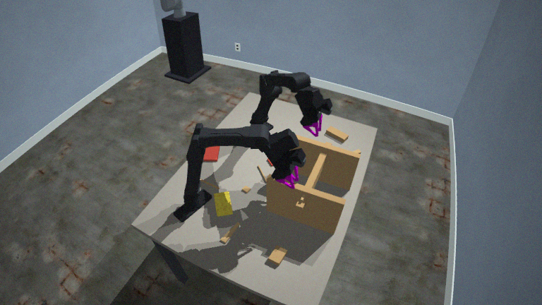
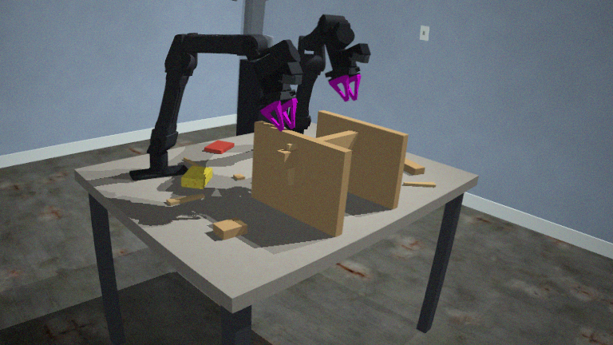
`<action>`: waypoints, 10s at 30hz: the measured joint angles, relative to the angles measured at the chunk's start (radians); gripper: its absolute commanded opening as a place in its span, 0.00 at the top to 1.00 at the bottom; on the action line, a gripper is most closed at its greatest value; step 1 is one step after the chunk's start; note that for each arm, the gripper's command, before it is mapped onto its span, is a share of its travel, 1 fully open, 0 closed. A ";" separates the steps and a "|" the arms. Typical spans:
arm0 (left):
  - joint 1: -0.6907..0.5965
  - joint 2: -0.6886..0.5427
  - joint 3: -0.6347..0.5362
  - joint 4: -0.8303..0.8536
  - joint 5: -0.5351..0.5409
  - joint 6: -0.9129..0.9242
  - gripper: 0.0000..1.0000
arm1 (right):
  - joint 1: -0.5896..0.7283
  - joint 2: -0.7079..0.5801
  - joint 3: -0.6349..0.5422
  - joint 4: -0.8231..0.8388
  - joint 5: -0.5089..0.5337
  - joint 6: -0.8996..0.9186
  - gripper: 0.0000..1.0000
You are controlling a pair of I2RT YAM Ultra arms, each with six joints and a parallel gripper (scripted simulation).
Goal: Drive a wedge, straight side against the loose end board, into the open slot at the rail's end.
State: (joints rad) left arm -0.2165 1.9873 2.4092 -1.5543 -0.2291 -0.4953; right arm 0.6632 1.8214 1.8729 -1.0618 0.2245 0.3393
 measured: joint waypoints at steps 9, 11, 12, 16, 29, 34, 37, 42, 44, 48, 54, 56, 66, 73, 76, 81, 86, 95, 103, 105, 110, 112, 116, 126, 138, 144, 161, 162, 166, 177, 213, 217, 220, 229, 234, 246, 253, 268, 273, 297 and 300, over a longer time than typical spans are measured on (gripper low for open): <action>0.000 0.000 0.000 0.000 0.000 0.000 0.59 | 0.000 0.054 0.266 -0.166 0.000 0.000 0.59; 0.000 0.000 0.000 0.000 0.000 0.000 0.59 | 0.000 0.069 0.318 -0.192 0.000 0.000 0.59; 0.000 0.000 0.000 0.000 0.000 0.000 0.59 | 0.000 0.071 0.329 -0.193 0.000 0.000 0.59; 0.000 0.000 0.000 0.000 0.000 0.000 0.59 | 0.000 0.077 0.328 -0.205 0.000 0.000 0.59; 0.003 -0.006 -0.007 0.005 0.001 0.004 0.59 | -0.006 0.072 0.317 -0.211 -0.003 -0.003 0.59; 0.006 -0.022 -0.031 0.035 0.006 0.015 0.59 | -0.022 0.060 0.294 -0.182 -0.007 -0.011 0.59; 0.012 -0.047 -0.073 0.080 0.014 0.032 0.59 | -0.039 0.032 0.253 -0.142 -0.016 -0.022 0.59; 0.031 -0.123 -0.175 0.198 0.032 0.074 0.59 | -0.101 -0.045 0.157 -0.040 -0.032 -0.052 0.59; 0.040 -0.165 -0.228 0.259 0.040 0.097 0.59 | -0.133 -0.086 0.109 0.014 -0.040 -0.068 0.59; 0.057 -0.243 -0.298 0.369 0.053 0.138 0.59 | -0.193 -0.159 0.026 0.110 -0.054 -0.097 0.59; 0.080 -0.365 -0.484 0.568 0.082 0.195 0.59 | -0.256 -0.257 -0.122 0.276 -0.088 -0.136 0.59; 0.090 -0.409 -0.557 0.645 0.091 0.217 0.59 | -0.291 -0.298 -0.183 0.332 -0.097 -0.152 0.59; 0.135 -0.634 -0.877 0.979 0.134 0.330 0.59 | -0.442 -0.502 -0.431 0.613 -0.143 -0.231 0.59; 0.167 -0.779 -1.108 1.230 0.169 0.408 0.59 | -0.543 -0.623 -0.624 0.818 -0.182 -0.284 0.59; 0.183 -0.846 -1.204 1.329 0.185 0.440 0.59 | -0.587 -0.678 -0.703 0.895 -0.196 -0.305 0.59; 0.208 -0.916 -1.313 1.459 0.211 0.478 0.59 | -0.640 -0.745 -0.792 0.999 -0.217 -0.329 0.59; 0.216 -0.929 -1.353 1.534 0.227 0.491 0.59 | -0.656 -0.761 -0.818 1.059 -0.230 -0.336 0.59; 0.219 -0.944 -1.363 1.552 0.232 0.493 0.58 | -0.665 -0.778 -0.828 1.065 -0.228 -0.337 0.59; 0.218 -0.944 -1.362 1.552 0.231 0.493 0.58 | -0.664 -0.778 -0.828 1.065 -0.226 -0.337 0.59; 0.217 -0.943 -1.362 1.554 0.230 0.493 0.58 | -0.664 -0.776 -0.826 1.065 -0.225 -0.338 0.59; 0.217 -0.942 -1.362 1.554 0.230 0.494 0.58 | -0.664 -0.776 -0.826 1.064 -0.225 -0.338 0.59; 0.218 -0.939 -1.360 1.552 0.230 0.498 0.58 | -0.664 -0.776 -0.826 1.064 -0.225 -0.338 0.59; 0.225 -0.922 -1.359 1.522 0.230 0.538 0.58 | -0.664 -0.776 -0.826 1.064 -0.225 -0.338 0.59; 0.256 -0.857 -1.313 1.316 0.234 0.801 0.58 | -0.664 -0.776 -0.826 1.064 -0.225 -0.338 0.59; 0.294 -0.742 -1.220 0.998 0.233 1.173 0.58 | -0.664 -0.776 -0.826 1.063 -0.225 -0.338 0.59; 0.323 -0.684 -1.178 0.827 0.233 1.382 0.58 | -0.664 -0.776 -0.826 1.063 -0.225 -0.338 0.59; 0.399 -0.535 -1.072 0.314 0.230 1.973 0.58 | -0.664 -0.776 -0.826 1.063 -0.225 -0.338 0.59; 0.404 -0.528 -1.066 0.281 0.230 2.009 0.58 | -0.664 -0.776 -0.826 1.063 -0.225 -0.338 0.59; 0.406 -0.462 -1.040 0.211 0.224 2.118 0.58 | -0.664 -0.776 -0.826 1.063 -0.225 -0.338 0.59; 0.408 -0.389 -1.252 0.437 0.222 2.146 0.58 | -0.664 -0.776 -0.826 1.063 -0.225 -0.338 0.59; 0.409 -0.374 -1.381 0.563 0.229 2.151 0.58 | -0.664 -0.776 -0.826 1.063 -0.225 -0.338 0.59; 0.409 -0.369 -1.392 0.579 0.229 2.151 0.58 | -0.664 -0.776 -0.826 1.063 -0.225 -0.338 0.59; 0.409 -0.367 -1.398 0.595 0.230 2.151 0.58 | -0.664 -0.776 -0.826 1.063 -0.225 -0.338 0.59; 0.409 -0.341 -1.442 0.659 0.229 2.151 0.58 | -0.664 -0.776 -0.826 1.063 -0.225 -0.338 0.59; 0.409 -0.327 -1.456 0.683 0.229 2.151 0.58 | -0.664 -0.776 -0.826 1.063 -0.225 -0.338 0.59; 0.409 -0.310 -1.477 0.726 0.229 2.151 0.98 | -0.664 -0.776 -0.826 1.063 -0.225 -0.338 0.59; 0.409 -0.310 -1.477 0.726 0.230 2.151 0.98 | -0.664 -0.776 -0.826 1.063 -0.225 -0.338 0.59; 0.409 -0.326 -1.458 0.701 0.230 2.150 0.98 | -0.664 -0.776 -0.826 1.063 -0.225 -0.338 0.59; 0.409 -0.336 -1.444 0.679 0.230 2.149 0.98 | -0.664 -0.776 -0.826 1.063 -0.225 -0.338 0.59; 0.409 -0.389 -1.341 0.526 0.230 2.142 0.98 | -0.664 -0.776 -0.826 1.063 -0.225 -0.338 0.59; 0.409 -0.395 -1.325 0.506 0.230 2.140 0.98 | -0.664 -0.776 -0.826 1.063 -0.225 -0.338 0.59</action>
State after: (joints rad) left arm 0.1921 1.5921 1.0840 -1.0485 0.0006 1.6451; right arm -0.0010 1.0454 1.0473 0.0013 -0.0006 0.0010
